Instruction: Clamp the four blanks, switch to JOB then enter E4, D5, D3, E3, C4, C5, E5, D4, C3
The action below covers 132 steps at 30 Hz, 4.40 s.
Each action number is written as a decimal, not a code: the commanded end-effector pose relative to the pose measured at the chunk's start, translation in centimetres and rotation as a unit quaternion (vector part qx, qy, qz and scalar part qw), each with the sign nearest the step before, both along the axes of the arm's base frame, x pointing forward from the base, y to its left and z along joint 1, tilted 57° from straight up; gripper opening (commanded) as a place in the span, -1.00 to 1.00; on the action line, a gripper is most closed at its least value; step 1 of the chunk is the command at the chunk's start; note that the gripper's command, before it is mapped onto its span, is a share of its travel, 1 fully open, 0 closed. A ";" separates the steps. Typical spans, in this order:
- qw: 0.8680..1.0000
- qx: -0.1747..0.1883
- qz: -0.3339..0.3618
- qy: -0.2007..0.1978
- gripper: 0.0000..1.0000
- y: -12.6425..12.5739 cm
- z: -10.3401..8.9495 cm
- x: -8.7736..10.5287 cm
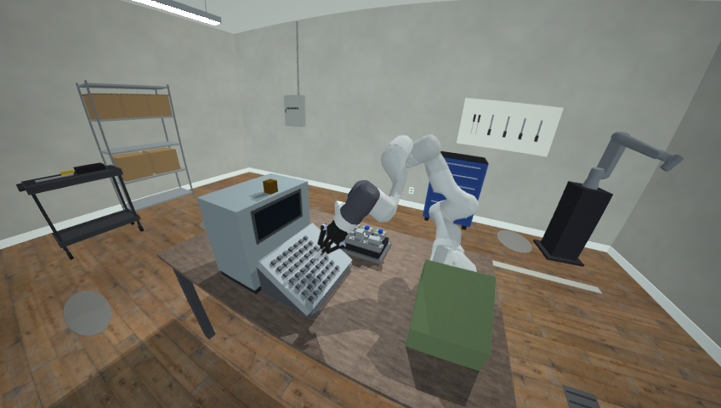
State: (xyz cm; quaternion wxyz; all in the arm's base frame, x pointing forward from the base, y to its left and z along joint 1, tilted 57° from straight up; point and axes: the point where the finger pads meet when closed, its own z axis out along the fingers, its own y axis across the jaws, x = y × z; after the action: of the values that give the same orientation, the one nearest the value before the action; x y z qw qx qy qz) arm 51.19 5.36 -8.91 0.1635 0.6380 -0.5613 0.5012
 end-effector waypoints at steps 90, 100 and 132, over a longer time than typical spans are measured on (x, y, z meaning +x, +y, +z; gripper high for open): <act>1.000 -0.010 0.001 0.012 -1.00 -2.5 -1.9 2.0; 1.000 -0.010 0.001 0.012 -1.00 -2.5 -1.9 2.0; 1.000 -0.010 0.001 0.012 -1.00 -1.6 -1.4 1.5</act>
State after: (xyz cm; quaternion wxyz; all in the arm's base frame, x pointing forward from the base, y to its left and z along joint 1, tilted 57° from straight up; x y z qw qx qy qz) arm 52.88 3.36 -10.56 0.1763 0.6438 -0.5527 0.4989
